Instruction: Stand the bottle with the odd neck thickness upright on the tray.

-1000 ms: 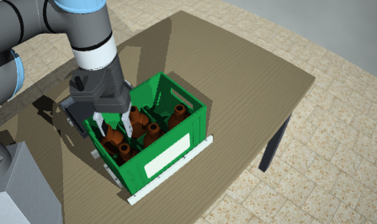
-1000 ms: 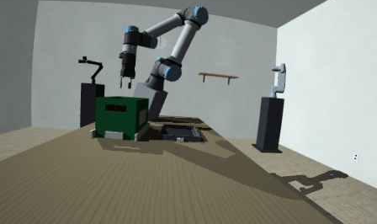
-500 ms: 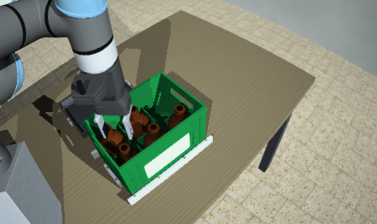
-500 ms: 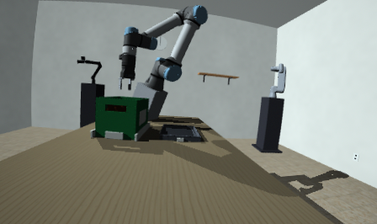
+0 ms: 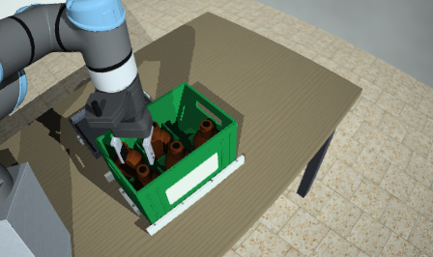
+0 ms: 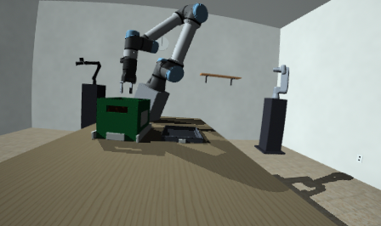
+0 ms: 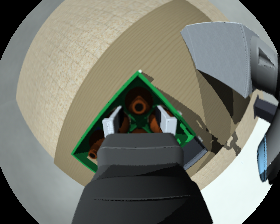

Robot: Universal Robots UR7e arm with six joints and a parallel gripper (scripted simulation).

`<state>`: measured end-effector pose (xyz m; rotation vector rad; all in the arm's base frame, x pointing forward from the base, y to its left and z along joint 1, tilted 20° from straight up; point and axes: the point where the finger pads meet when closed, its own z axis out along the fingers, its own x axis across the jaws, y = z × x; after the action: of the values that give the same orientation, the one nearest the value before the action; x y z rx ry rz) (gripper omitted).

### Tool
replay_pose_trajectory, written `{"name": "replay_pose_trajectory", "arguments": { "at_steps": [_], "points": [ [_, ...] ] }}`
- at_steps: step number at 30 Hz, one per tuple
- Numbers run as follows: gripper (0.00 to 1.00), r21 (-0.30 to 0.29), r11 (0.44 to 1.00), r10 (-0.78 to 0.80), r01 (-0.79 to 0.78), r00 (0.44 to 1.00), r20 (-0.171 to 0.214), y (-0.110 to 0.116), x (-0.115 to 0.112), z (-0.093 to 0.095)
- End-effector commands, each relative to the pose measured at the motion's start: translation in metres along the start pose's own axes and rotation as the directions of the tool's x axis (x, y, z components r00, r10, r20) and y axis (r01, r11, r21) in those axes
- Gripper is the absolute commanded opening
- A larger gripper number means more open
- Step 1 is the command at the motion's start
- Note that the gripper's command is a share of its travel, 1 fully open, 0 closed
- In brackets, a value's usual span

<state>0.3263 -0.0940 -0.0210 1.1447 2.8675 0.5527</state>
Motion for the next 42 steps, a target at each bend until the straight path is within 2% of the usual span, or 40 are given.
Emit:
{"name": "replay_pose_trajectory", "arguments": {
  "at_steps": [1, 18, 42],
  "points": [
    [1.0, 0.0, 1.0, 0.0, 0.0, 1.0, 0.001, 0.0, -0.001, 0.006],
    [1.0, 0.0, 1.0, 0.0, 0.0, 1.0, 0.001, 0.0, -0.001, 0.018],
    [1.0, 0.0, 1.0, 0.0, 0.0, 1.0, 0.001, 0.0, -0.001, 0.019]
  ]
}}
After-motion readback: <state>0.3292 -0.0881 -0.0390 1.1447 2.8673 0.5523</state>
